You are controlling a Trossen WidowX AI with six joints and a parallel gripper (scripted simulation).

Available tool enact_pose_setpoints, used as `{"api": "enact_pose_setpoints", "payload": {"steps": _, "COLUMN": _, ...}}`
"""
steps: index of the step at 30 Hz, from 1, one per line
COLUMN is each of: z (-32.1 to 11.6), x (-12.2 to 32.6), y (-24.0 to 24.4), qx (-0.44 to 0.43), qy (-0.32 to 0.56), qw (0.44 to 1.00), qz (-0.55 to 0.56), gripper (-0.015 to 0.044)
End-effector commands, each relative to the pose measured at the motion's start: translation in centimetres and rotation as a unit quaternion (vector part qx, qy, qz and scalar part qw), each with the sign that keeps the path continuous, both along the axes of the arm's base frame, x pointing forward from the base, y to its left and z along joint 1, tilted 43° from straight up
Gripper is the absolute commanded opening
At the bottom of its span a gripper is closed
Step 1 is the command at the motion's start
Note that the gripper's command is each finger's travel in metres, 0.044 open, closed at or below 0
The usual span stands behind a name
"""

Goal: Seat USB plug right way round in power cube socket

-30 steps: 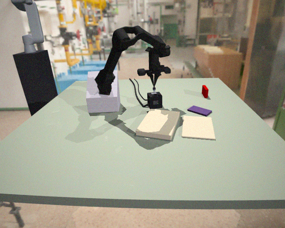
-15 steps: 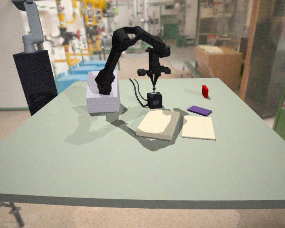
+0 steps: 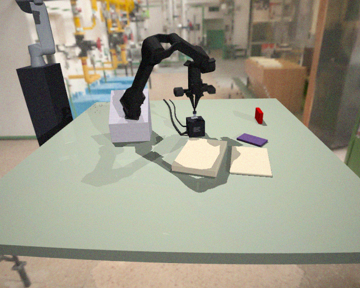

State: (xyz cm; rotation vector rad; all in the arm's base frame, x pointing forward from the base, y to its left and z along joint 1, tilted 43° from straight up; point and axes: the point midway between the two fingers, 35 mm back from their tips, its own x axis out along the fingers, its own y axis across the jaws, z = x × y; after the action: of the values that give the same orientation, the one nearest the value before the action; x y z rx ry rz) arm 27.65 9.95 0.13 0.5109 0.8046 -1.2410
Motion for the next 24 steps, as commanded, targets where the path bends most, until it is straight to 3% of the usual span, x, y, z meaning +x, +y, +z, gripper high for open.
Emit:
{"api": "enact_pose_setpoints", "payload": {"steps": 1, "z": -0.13, "x": -0.1, "y": -0.02, "qx": 0.003, "qy": 0.003, "qw": 1.0, "qz": 0.001, "gripper": 0.0}}
{"api": "enact_pose_setpoints", "payload": {"steps": 24, "z": -0.4, "x": -0.09, "y": -0.13, "qx": 0.009, "qy": 0.003, "qw": 1.0, "qz": -0.002, "gripper": 0.0}}
